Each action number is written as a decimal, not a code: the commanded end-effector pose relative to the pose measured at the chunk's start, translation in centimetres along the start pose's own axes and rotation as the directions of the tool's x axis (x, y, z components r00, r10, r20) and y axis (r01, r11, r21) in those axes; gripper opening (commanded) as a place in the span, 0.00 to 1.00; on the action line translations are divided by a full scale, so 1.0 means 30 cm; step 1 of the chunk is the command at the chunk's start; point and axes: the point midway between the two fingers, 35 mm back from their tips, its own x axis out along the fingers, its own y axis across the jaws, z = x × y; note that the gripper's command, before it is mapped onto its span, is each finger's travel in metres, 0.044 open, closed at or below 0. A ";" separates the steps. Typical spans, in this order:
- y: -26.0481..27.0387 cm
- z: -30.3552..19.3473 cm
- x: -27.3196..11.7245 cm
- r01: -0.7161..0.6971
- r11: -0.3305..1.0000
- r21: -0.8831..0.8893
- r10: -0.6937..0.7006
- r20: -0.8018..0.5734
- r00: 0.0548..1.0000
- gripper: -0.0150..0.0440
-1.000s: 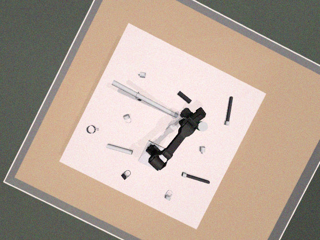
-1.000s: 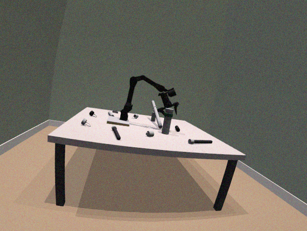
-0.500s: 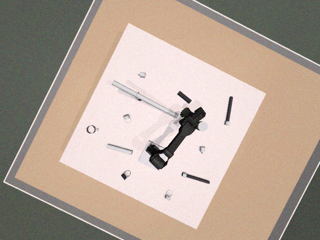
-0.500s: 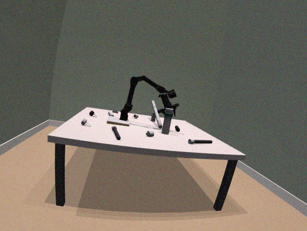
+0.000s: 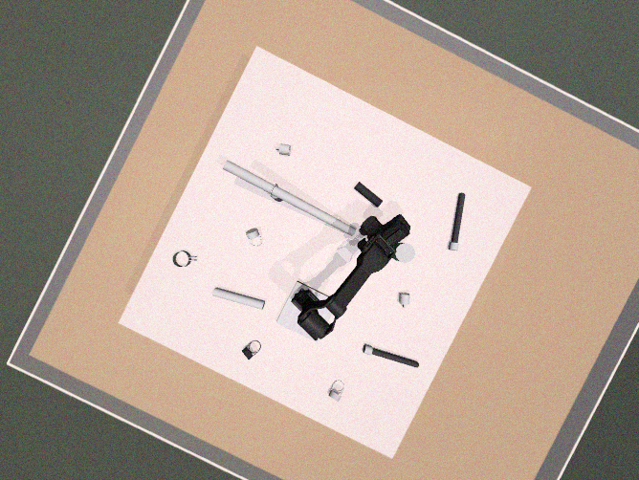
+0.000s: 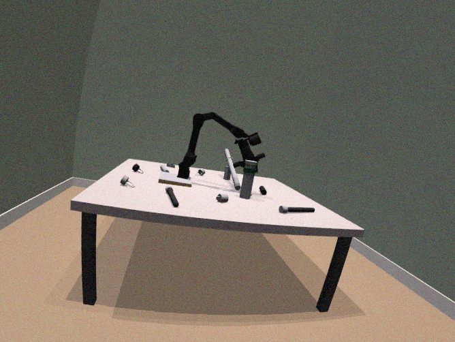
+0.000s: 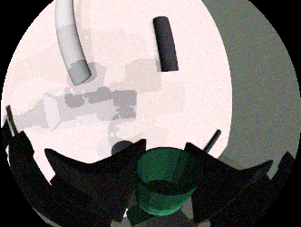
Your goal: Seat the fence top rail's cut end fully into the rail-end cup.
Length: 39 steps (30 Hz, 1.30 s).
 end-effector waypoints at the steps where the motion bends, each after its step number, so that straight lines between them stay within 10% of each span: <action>1: 0.011 0.002 -0.007 0.000 0.999 -0.041 0.001 0.021 1.000 0.25; 39: 0.082 -0.013 -0.046 0.019 0.962 -0.272 0.023 0.152 0.988 0.25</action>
